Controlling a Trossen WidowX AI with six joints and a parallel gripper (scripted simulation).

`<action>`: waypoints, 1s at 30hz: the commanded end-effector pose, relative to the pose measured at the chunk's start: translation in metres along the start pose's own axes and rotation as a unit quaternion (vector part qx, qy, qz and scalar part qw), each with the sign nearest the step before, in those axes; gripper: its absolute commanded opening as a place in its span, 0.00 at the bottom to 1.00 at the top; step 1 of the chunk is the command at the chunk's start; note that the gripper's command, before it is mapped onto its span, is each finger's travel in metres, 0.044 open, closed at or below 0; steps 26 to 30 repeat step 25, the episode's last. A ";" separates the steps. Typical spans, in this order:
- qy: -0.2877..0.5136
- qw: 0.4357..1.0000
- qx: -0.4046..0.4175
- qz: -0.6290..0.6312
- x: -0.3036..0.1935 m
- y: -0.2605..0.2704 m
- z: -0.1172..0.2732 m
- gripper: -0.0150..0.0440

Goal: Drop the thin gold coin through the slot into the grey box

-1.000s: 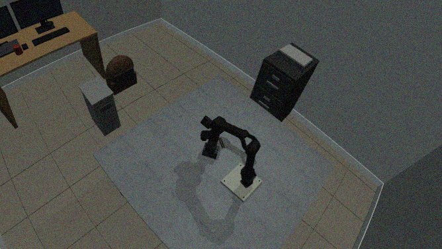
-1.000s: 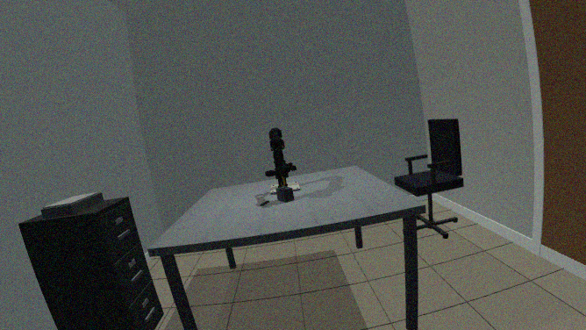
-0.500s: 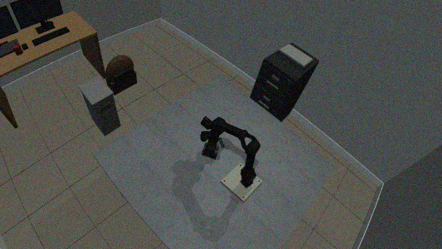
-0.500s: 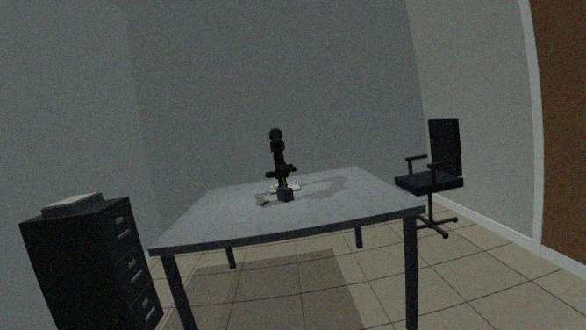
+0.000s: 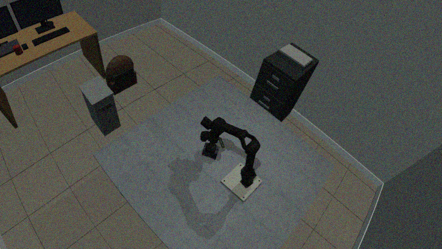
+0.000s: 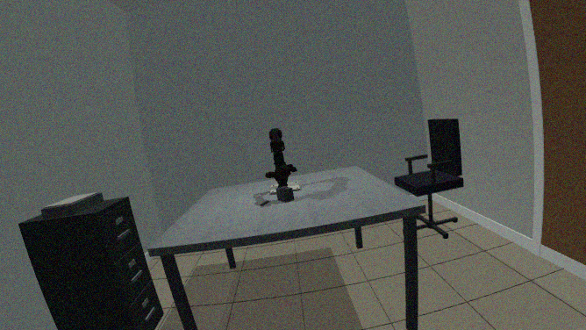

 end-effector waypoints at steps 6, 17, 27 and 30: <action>0.000 1.000 0.000 0.000 0.000 0.000 0.015 0.75; 0.003 1.000 0.001 0.000 -0.004 0.001 0.061 1.00; 0.003 1.000 0.001 0.000 -0.004 0.001 0.061 1.00; 0.003 1.000 0.001 0.000 -0.004 0.001 0.061 1.00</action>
Point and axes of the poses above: the point midway between the two fingers, 35 mm back from their tips, its own z axis back along the fingers, its own y axis across the jaws, x = y × z, the point moved 1 cm from there along z, back along the fingers, and after that the axes turned 14 degrees about -z, right-handed, at the moved point
